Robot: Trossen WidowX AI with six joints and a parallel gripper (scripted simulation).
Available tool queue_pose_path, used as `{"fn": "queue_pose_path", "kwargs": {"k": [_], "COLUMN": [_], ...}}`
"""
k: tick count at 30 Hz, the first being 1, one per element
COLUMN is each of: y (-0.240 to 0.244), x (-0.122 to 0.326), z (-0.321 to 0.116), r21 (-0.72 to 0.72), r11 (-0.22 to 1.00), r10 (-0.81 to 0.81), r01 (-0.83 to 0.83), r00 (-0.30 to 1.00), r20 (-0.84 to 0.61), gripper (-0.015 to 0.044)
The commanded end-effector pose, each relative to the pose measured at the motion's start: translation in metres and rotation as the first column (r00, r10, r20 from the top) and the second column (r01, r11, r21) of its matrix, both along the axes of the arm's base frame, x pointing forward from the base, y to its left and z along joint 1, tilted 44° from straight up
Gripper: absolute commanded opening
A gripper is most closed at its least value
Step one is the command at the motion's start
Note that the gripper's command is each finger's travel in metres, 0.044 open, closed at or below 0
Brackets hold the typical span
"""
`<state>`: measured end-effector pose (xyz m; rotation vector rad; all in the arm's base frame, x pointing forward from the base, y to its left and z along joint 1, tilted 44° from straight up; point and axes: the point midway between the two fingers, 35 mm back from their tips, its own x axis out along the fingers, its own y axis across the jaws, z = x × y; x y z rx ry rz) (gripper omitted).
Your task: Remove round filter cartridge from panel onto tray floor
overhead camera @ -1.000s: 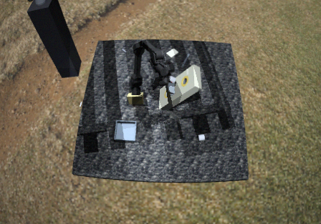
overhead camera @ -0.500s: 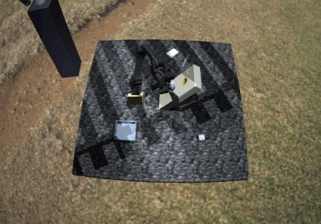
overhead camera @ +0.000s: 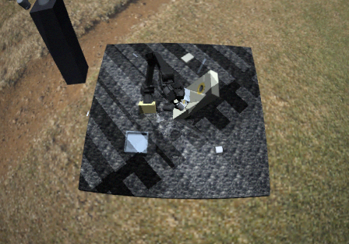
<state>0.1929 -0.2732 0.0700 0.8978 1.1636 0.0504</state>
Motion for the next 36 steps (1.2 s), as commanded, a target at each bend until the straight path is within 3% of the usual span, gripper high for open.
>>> {"fn": "queue_pose_path", "kwargs": {"k": [1, 7, 14, 22, 36], "y": [-0.015, -0.039, -0.062, -0.064, -0.038], "x": [-0.021, -0.056, -0.1, -0.108, -0.191], "z": [-0.018, -0.046, -0.074, -0.079, -0.138], "r21": [-0.008, -0.058, -0.164, -0.182, -0.304], "r11": [0.993, 0.949, 0.841, 0.821, 0.693], "r10": [-0.117, -0.312, -0.53, -0.557, -0.681], "r01": [0.117, 0.309, 0.516, 0.541, 0.653], "r00": [0.986, 0.904, 0.722, 0.69, 0.456], "r20": [-0.118, -0.292, -0.445, -0.463, -0.573], "gripper": [0.0, 0.0, 0.0, 0.0, 0.0]}}
